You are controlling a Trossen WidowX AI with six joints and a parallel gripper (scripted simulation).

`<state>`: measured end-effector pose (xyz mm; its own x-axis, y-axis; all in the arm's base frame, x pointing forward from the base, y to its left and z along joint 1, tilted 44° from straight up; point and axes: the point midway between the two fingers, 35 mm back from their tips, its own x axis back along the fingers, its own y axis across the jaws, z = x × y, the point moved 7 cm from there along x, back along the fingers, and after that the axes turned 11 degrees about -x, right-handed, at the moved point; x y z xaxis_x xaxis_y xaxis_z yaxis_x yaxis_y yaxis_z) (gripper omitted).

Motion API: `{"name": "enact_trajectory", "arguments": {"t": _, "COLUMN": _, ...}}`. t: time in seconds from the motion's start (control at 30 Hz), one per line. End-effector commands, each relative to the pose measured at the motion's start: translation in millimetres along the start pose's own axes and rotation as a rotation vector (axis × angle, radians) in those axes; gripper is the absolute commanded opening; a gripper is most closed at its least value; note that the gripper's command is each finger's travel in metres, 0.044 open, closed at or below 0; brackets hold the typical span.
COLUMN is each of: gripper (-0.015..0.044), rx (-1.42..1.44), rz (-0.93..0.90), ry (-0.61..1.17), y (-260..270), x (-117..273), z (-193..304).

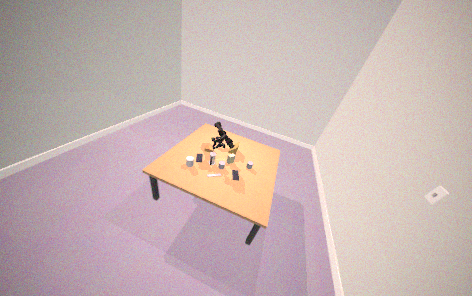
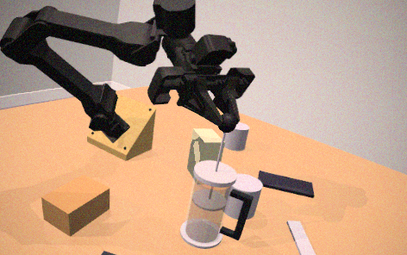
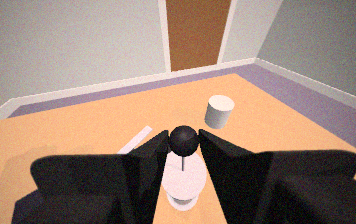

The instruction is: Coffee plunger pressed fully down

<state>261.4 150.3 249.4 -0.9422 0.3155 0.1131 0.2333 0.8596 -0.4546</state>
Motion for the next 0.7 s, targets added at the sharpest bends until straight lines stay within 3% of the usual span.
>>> {"name": "enact_trajectory", "arguments": {"t": 0.0, "gripper": 0.0123, "rx": 0.015, "rz": -0.001, "ry": 0.016, "y": 0, "x": -7, "z": 15}}
{"name": "enact_trajectory", "arguments": {"t": 0.67, "gripper": 0.0123, "rx": 0.016, "rz": 0.001, "ry": 0.011, "y": -8, "x": -25, "z": 41}}
